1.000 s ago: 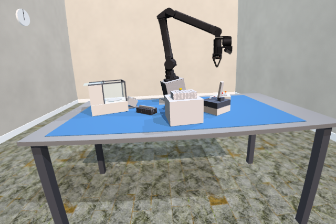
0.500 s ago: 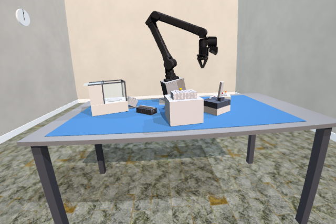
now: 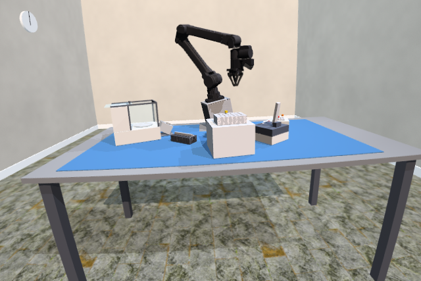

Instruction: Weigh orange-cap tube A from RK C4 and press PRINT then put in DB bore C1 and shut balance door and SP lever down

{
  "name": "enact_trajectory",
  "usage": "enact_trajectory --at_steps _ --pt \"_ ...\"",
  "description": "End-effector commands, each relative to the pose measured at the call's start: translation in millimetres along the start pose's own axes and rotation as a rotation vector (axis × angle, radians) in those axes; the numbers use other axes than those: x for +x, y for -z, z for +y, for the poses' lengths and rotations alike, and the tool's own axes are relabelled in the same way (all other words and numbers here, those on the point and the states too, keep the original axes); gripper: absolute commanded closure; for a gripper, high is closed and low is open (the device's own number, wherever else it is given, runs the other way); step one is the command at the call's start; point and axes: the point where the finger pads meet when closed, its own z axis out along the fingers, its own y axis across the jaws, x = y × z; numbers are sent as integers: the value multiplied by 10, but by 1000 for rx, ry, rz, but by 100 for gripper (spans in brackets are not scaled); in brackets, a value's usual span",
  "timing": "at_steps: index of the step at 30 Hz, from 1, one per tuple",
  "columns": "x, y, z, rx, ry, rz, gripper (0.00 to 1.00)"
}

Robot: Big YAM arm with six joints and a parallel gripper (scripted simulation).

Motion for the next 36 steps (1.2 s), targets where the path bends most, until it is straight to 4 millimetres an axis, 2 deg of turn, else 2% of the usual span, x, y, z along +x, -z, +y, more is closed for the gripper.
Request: enact_trajectory --at_steps 1,2,14,17,19,20,34,36 --pt "164 16 -142 -2 29 6 70" --pt "164 16 -142 -2 29 6 70" --pt "911 1 -782 -9 -71 3 70" --pt "993 141 -1097 32 -109 -43 70" --pt "993 141 -1097 32 -109 -43 70" --pt "1026 185 -1210 34 -134 -42 70" --pt "2011 165 -2037 50 -231 -13 70" --pt "2011 165 -2037 50 -231 -13 70"
